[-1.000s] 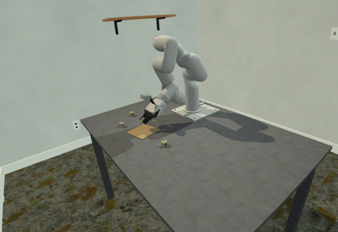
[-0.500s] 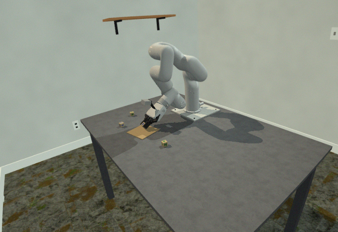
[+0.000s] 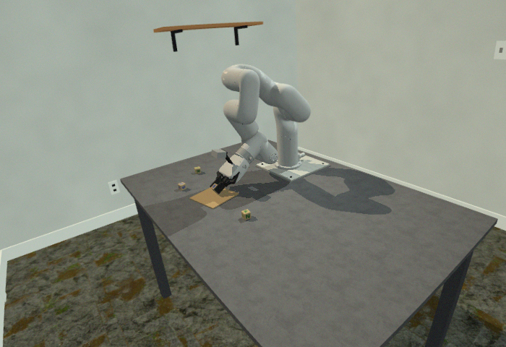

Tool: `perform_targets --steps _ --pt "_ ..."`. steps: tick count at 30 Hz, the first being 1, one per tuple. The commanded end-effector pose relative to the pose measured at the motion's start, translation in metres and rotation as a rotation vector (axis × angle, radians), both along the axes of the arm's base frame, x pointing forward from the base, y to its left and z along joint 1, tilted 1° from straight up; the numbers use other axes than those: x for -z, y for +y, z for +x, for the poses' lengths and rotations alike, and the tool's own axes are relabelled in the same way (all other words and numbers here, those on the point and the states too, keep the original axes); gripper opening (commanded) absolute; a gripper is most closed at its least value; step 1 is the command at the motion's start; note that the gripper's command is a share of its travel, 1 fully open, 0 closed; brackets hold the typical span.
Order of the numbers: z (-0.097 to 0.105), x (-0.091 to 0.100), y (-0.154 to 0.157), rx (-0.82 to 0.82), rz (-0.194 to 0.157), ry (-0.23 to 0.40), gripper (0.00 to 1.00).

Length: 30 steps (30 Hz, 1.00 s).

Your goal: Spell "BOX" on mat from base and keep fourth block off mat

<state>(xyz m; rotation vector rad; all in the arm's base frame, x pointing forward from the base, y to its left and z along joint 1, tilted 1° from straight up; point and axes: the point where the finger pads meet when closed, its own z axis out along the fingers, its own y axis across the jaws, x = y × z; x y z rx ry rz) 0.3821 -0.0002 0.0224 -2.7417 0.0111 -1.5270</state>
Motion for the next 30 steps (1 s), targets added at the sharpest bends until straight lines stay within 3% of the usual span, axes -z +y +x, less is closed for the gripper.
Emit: perform_targets --steps 1,19,30 --pt "0.0002 -0.0005 0.0 0.0 0.0 -0.001 0.21" --pt "0.0002 -0.0005 0.0 0.0 0.0 -0.001 0.21" --pt "0.0002 -0.0005 0.0 0.0 0.0 -0.001 0.34"
